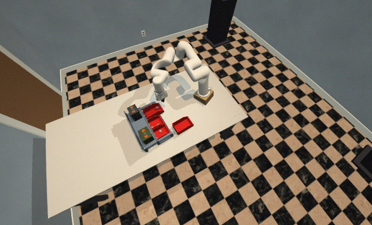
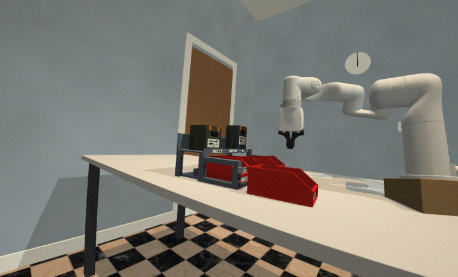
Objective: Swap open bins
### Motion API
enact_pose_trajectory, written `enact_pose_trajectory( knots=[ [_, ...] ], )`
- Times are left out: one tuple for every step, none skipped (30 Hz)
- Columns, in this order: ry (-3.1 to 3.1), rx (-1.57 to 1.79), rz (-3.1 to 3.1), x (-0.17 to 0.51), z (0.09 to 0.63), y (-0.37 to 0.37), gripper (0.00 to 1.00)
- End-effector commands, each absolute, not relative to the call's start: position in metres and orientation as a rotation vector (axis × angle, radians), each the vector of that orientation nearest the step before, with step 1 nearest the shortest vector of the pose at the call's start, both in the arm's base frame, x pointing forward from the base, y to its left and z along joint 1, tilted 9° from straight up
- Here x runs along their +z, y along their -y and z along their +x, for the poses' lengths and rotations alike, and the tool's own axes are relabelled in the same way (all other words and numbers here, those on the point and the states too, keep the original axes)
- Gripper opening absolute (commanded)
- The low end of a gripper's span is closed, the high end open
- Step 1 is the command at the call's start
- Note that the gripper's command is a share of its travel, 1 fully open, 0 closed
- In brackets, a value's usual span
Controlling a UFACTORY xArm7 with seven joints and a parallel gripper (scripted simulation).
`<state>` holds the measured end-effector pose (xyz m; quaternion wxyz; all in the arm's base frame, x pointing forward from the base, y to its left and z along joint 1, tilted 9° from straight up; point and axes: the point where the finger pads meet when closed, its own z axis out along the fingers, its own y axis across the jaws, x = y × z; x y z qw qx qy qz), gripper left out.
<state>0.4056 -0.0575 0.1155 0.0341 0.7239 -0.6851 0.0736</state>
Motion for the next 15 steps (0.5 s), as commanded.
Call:
enact_pose_trajectory(
  knots=[
    [2.108, 0.231, 2.228, 0.1169, 0.4063, 0.0573, 0.0],
    [2.108, 0.231, 2.228, 0.1169, 0.4063, 0.0573, 0.0],
    [2.108, 0.231, 2.228, 0.1169, 0.4063, 0.0573, 0.0],
    [2.108, 0.231, 2.228, 0.1169, 0.4063, 0.0573, 0.0],
    [2.108, 0.231, 2.228, 0.1168, 0.4063, 0.0573, 0.0],
    [2.108, 0.231, 2.228, 0.1167, 0.4064, 0.0573, 0.0],
    [2.108, 0.231, 2.228, 0.1164, 0.4064, 0.0574, 0.0],
    [2.108, 0.231, 2.228, 0.116, 0.4064, 0.0574, 0.0],
    [2.108, 0.23, 2.228, 0.1155, 0.4064, 0.0575, 0.0],
    [2.108, 0.23, 2.228, 0.1148, 0.4065, 0.0576, 0.0],
    [2.108, 0.23, 2.228, 0.114, 0.4065, 0.0578, 0.0],
    [2.107, 0.23, 2.228, 0.113, 0.4066, 0.0579, 0.0],
    [2.107, 0.23, 2.228, 0.1118, 0.4066, 0.0581, 0.0],
    [2.107, 0.23, 2.228, 0.1104, 0.4067, 0.0583, 0.0],
    [2.107, 0.23, 2.228, 0.1089, 0.4068, 0.0586, 0.0]
  ],
)
